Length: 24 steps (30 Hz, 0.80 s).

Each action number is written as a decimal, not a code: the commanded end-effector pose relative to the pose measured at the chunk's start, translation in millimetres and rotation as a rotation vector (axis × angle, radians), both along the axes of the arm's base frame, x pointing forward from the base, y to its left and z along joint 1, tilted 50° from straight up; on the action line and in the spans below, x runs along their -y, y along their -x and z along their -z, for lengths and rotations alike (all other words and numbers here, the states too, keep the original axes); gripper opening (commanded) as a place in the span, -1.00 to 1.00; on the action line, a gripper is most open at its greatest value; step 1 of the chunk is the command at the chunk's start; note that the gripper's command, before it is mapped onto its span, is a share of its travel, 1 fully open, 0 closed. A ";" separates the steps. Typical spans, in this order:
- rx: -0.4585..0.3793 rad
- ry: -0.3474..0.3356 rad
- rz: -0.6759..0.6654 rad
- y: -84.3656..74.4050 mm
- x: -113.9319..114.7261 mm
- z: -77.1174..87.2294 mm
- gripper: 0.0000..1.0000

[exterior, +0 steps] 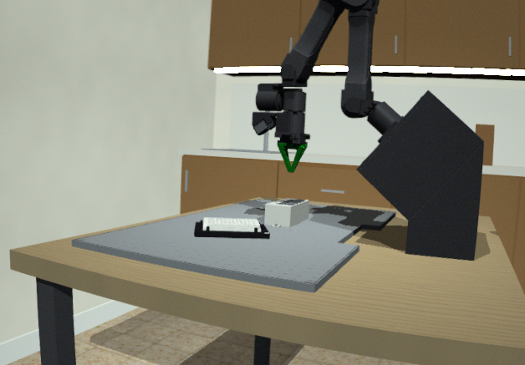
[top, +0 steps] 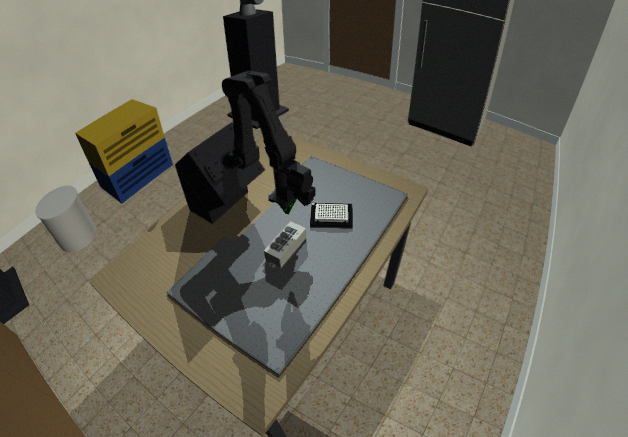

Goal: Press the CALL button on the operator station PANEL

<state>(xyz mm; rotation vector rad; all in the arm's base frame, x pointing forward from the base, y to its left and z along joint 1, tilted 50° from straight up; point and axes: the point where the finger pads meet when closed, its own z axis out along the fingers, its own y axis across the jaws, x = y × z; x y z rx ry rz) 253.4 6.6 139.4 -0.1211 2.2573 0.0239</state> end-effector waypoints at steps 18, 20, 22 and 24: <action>-0.027 -0.004 0.005 -7.5 -1.6 17.5 -1.00; -0.017 -0.003 0.009 -11.1 -0.6 15.1 -1.00; -0.020 -0.003 0.005 -12.6 -2.0 17.8 -1.00; -0.020 -0.003 0.009 -14.5 -1.1 19.8 -1.00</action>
